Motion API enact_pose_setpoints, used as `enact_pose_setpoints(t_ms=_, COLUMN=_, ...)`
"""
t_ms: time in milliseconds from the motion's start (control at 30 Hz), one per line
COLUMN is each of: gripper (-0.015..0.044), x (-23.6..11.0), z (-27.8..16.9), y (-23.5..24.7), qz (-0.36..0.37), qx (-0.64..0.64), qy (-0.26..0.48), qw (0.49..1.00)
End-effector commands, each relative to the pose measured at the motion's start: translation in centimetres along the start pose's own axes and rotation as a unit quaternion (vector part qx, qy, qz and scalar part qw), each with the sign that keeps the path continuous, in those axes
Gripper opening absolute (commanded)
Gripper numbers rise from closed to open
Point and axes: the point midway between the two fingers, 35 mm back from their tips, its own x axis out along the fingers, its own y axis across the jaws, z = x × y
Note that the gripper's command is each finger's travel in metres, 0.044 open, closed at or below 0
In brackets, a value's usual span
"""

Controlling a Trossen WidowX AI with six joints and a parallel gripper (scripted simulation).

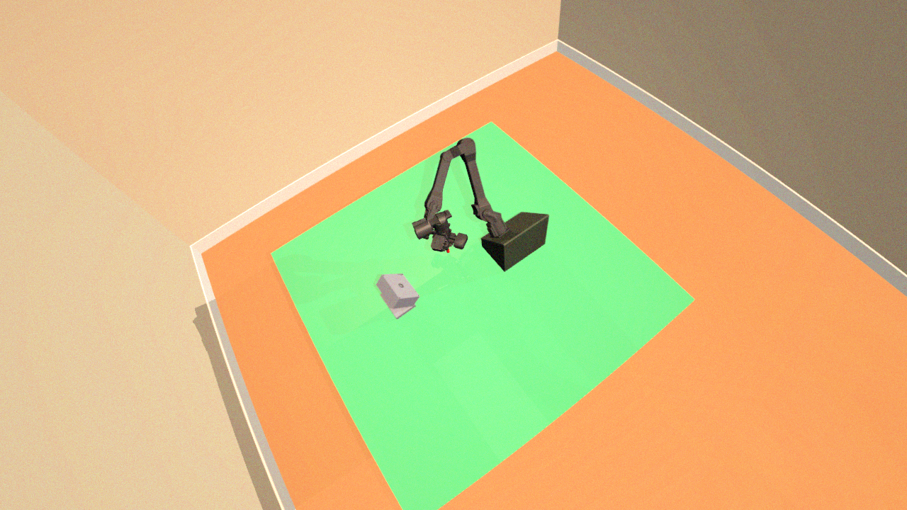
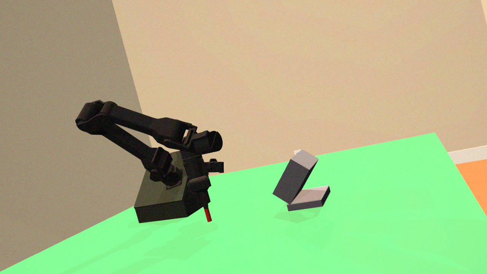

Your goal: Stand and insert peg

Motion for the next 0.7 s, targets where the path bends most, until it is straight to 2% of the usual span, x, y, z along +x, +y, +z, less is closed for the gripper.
enact_pose_setpoints(t_ms=0, gripper=0.0006, x=0.0, z=0.0, y=0.0, qz=0.000, qx=0.002, qy=0.000, qw=1.000)
enact_pose_setpoints(t_ms=200, gripper=0.0000, x=-0.7, z=0.2, y=0.0, qz=0.001, qx=0.001, qy=-0.001, qw=1.000)
enact_pose_setpoints(t_ms=667, gripper=0.0000, x=-5.0, z=0.7, y=0.2, qz=0.006, qx=-0.001, qy=-0.002, qw=1.000)
